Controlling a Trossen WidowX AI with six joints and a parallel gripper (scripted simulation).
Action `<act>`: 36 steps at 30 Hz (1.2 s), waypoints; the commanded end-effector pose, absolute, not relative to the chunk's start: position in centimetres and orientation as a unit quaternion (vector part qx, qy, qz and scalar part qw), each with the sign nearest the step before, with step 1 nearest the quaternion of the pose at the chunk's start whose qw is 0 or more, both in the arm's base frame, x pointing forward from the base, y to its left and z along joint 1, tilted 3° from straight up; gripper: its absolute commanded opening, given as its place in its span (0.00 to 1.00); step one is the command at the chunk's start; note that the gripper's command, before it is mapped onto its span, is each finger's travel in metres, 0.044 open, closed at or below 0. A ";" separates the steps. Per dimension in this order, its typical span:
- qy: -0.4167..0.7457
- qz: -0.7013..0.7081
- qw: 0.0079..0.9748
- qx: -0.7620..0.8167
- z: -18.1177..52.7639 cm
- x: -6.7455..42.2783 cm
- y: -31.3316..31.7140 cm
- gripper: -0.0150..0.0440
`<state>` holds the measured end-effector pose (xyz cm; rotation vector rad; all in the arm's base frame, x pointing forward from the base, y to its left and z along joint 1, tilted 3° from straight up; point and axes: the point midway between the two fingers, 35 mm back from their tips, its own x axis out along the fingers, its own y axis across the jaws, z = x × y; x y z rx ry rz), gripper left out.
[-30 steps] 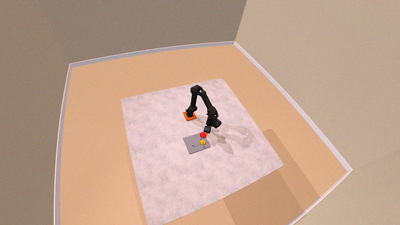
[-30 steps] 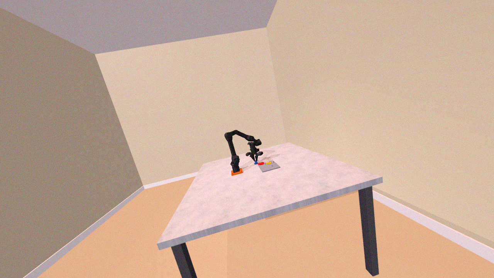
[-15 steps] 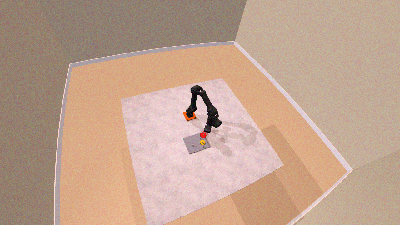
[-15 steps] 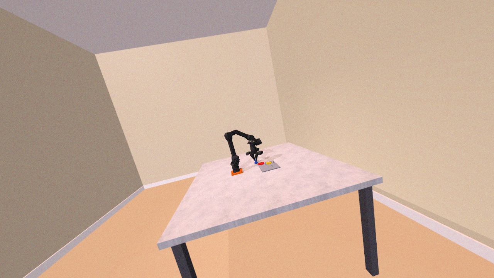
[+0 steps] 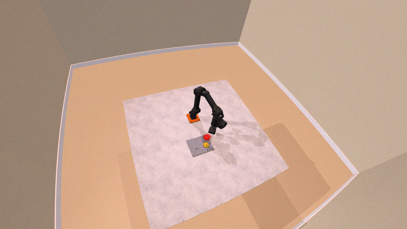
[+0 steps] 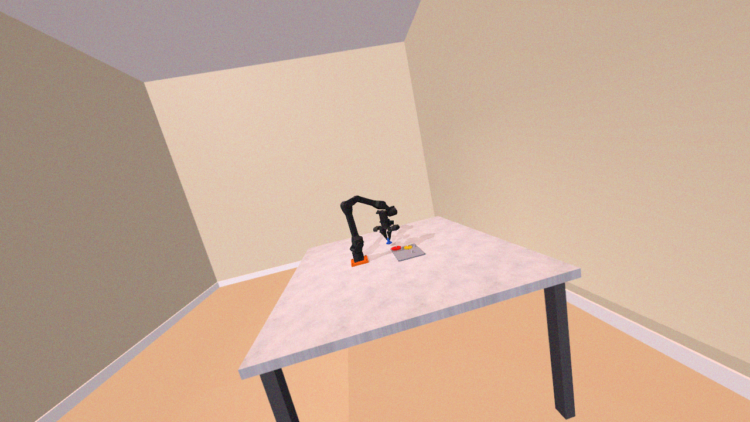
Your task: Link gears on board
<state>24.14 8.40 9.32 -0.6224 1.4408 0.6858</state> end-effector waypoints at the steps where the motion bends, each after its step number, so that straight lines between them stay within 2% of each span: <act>1: 0.633 0.305 0.656 -0.275 10.1 24.3 8.4 0.25; 36: 0.634 0.305 0.656 -0.275 17.1 24.3 7.8 0.25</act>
